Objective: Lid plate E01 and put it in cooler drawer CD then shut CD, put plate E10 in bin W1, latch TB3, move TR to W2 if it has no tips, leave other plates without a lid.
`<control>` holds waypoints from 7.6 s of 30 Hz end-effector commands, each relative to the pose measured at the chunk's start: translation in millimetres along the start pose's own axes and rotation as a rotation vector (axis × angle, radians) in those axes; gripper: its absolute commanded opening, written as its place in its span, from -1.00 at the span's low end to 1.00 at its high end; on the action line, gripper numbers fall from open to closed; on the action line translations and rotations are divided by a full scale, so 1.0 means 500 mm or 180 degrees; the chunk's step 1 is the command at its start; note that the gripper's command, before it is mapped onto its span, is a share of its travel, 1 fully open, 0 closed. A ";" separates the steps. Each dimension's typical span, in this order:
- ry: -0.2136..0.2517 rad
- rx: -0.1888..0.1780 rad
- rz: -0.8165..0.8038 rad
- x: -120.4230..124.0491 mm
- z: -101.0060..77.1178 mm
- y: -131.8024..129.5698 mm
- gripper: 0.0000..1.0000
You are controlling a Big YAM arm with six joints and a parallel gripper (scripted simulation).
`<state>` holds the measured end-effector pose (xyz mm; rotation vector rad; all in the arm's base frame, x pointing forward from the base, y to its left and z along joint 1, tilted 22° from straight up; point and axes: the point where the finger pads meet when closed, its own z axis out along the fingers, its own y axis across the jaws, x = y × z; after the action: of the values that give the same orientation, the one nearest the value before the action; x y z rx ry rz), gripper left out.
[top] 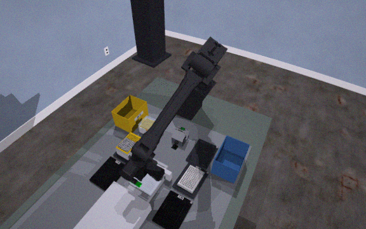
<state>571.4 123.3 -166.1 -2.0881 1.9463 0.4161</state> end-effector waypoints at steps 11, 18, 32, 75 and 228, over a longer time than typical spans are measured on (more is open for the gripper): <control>-0.0014 0.0161 -0.0019 0.005 -0.095 -0.033 1.00; -0.0013 0.0136 -0.0009 0.007 -0.104 -0.024 1.00; -0.0012 0.0187 -0.0051 -0.004 -0.140 -0.038 1.00; -0.0007 0.0142 -0.0034 -0.005 -0.185 -0.032 1.00; -0.0017 0.0090 -0.0023 -0.002 -0.022 0.295 -1.00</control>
<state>410.6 104.5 -153.6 -2.0903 1.9381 0.4093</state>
